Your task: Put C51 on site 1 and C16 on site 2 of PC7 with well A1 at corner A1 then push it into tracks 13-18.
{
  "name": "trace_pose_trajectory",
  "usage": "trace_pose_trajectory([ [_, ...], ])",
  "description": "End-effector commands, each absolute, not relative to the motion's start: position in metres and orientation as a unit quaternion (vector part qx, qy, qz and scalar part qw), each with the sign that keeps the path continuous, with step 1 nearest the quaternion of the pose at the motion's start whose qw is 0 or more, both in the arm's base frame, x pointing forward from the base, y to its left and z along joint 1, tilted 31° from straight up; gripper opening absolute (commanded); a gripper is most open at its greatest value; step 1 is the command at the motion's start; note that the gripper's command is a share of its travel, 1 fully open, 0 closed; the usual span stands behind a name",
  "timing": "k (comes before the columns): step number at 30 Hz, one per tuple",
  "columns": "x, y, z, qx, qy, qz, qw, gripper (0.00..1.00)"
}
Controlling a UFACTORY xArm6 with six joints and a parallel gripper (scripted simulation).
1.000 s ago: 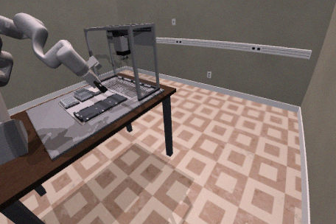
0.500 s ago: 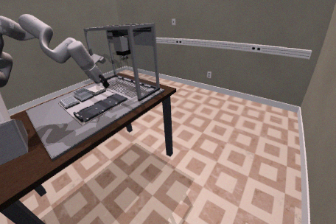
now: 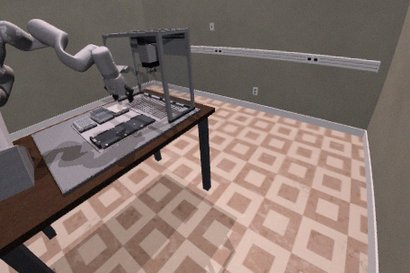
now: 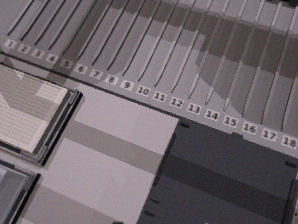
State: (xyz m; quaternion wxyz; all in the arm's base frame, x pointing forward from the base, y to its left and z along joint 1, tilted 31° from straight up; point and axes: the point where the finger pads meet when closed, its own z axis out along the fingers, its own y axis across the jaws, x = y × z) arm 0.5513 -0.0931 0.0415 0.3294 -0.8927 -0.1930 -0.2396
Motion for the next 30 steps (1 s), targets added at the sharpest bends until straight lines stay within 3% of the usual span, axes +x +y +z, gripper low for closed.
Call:
trace_pose_trajectory([
  [1, 0.558, -0.077, 0.051, -0.883, -0.255, -0.239, 0.314, 1.00],
  [30, 0.579, 0.031, 0.101, -0.798, -0.500, -0.227, 0.248, 1.00],
])
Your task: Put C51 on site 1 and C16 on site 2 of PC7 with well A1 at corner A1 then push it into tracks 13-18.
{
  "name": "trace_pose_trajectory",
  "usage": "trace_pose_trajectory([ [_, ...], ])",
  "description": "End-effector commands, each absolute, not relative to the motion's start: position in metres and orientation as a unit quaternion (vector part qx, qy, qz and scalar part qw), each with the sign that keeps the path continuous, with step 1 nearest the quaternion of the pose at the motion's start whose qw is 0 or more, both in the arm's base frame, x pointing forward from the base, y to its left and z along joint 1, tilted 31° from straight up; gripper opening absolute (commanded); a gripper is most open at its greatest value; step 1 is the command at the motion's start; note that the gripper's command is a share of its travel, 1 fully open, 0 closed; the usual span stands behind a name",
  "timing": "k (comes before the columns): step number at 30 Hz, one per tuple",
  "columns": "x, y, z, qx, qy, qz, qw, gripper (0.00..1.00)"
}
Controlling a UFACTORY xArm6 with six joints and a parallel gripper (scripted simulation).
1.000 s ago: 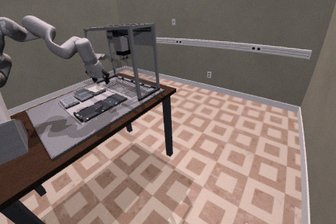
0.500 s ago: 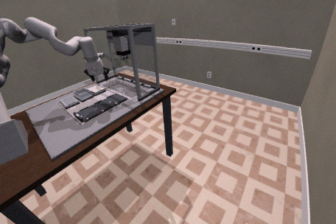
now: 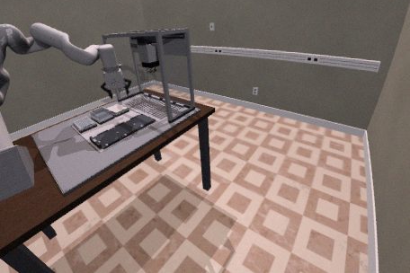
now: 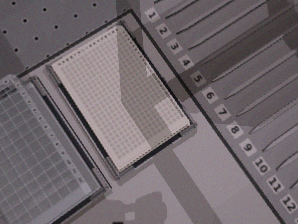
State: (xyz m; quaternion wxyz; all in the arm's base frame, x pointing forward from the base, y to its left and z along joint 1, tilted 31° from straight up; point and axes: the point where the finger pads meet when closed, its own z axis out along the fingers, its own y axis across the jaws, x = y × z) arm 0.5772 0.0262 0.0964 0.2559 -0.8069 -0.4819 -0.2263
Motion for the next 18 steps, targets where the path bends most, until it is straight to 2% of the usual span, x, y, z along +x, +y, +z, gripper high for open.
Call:
trace_pose_trajectory([
  [1, 0.579, 0.036, 0.103, -0.790, -0.514, -0.226, 0.244, 1.00],
  [18, 0.581, 0.101, 0.135, -0.687, -0.668, -0.215, 0.189, 1.00],
])
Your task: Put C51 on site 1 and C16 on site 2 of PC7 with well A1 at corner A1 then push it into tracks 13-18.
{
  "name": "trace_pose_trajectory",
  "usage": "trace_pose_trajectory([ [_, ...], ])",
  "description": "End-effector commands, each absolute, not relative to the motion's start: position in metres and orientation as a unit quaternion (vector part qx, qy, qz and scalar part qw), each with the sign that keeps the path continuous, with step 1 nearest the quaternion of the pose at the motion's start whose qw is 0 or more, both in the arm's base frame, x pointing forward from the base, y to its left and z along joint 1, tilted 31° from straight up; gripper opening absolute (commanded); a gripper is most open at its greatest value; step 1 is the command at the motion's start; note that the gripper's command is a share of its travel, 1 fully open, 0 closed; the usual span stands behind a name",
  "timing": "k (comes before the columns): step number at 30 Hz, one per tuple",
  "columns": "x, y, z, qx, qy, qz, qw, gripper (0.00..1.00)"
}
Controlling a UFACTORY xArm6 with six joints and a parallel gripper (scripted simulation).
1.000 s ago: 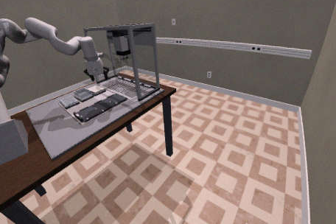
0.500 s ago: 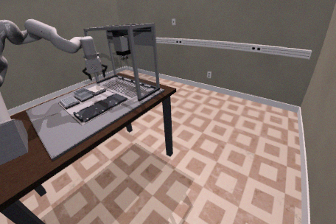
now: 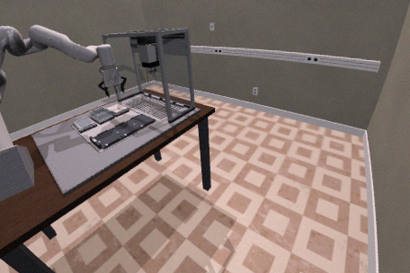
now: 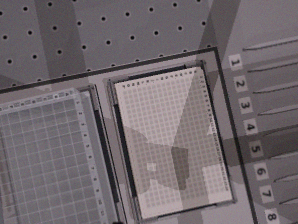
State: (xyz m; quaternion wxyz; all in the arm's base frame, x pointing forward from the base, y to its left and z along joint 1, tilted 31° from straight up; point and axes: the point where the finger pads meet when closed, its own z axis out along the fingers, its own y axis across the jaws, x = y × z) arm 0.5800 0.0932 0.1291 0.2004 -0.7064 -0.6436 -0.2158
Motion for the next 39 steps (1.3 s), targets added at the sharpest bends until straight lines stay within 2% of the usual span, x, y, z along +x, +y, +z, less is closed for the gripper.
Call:
trace_pose_trajectory([
  [1, 0.581, 0.106, 0.138, -0.676, -0.680, -0.214, 0.184, 1.00],
  [9, 0.579, 0.139, 0.155, -0.641, -0.719, -0.211, 0.167, 1.00],
  [39, 0.580, 0.151, 0.135, -0.641, -0.719, -0.211, 0.167, 1.00],
])
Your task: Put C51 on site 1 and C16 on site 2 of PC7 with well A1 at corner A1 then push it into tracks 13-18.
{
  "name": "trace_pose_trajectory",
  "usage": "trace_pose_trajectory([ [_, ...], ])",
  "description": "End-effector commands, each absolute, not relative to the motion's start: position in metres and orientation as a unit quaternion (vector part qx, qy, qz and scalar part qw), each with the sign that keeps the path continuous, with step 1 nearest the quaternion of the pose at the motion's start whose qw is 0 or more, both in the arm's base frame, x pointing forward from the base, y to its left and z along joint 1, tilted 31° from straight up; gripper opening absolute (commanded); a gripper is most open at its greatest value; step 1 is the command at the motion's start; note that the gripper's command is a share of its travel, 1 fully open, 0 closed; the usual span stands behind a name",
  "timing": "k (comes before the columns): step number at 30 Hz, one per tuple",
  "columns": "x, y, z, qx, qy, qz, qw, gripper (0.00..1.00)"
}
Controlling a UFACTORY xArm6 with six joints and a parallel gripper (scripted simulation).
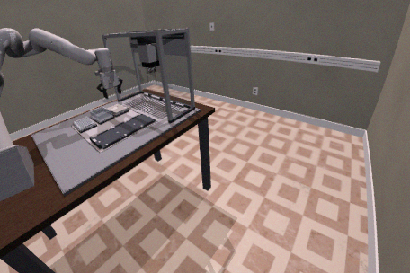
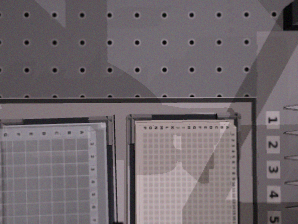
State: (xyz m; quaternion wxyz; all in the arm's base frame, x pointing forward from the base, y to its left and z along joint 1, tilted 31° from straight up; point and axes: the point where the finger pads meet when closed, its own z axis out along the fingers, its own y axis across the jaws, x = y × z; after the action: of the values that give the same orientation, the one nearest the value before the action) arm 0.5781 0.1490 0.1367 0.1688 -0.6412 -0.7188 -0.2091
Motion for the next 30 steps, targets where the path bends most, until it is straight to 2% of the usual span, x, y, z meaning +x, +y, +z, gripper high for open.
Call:
trace_pose_trajectory([
  [1, 0.580, 0.152, 0.133, -0.641, -0.719, -0.211, 0.167, 1.00],
  [30, 0.581, 0.173, 0.098, -0.641, -0.719, -0.211, 0.167, 1.00],
])
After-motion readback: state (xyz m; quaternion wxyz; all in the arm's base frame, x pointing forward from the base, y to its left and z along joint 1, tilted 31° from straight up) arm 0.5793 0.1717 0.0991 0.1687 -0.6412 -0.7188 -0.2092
